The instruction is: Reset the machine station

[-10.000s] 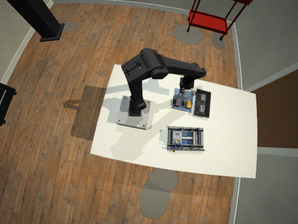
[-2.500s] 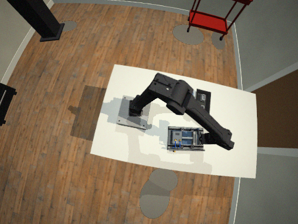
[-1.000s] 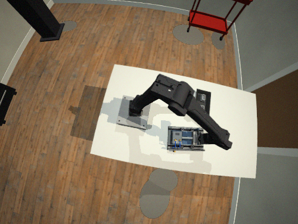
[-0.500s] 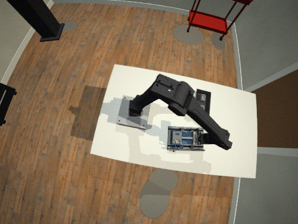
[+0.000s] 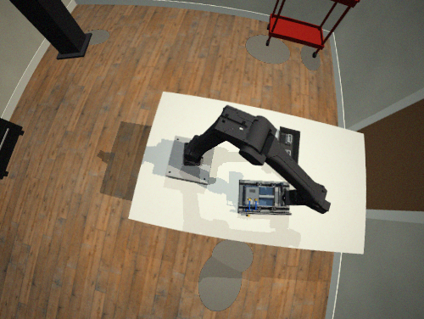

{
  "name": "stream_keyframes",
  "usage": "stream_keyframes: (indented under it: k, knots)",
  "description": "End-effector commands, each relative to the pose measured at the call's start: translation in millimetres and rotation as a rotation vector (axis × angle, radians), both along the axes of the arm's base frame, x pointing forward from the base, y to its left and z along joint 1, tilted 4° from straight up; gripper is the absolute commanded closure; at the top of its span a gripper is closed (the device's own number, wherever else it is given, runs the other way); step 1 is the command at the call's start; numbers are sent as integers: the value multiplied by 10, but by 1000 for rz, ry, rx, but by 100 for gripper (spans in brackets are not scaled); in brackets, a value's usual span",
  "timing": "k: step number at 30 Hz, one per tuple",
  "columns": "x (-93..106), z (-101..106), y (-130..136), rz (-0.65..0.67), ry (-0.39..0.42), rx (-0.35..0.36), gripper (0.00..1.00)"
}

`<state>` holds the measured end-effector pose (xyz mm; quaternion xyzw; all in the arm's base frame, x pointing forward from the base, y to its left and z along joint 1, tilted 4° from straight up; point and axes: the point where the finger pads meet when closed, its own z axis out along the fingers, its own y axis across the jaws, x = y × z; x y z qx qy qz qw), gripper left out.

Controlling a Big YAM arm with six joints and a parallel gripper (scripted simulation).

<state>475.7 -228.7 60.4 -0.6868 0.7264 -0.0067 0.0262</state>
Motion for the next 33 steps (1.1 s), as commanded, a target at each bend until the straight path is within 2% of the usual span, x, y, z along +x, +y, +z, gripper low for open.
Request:
stream_keyframes:
  k: [1, 33]
  knots:
    - [222, 317, -64, 12, -82, -39, 100]
    - [128, 194, -1, 9, -58, -27, 100]
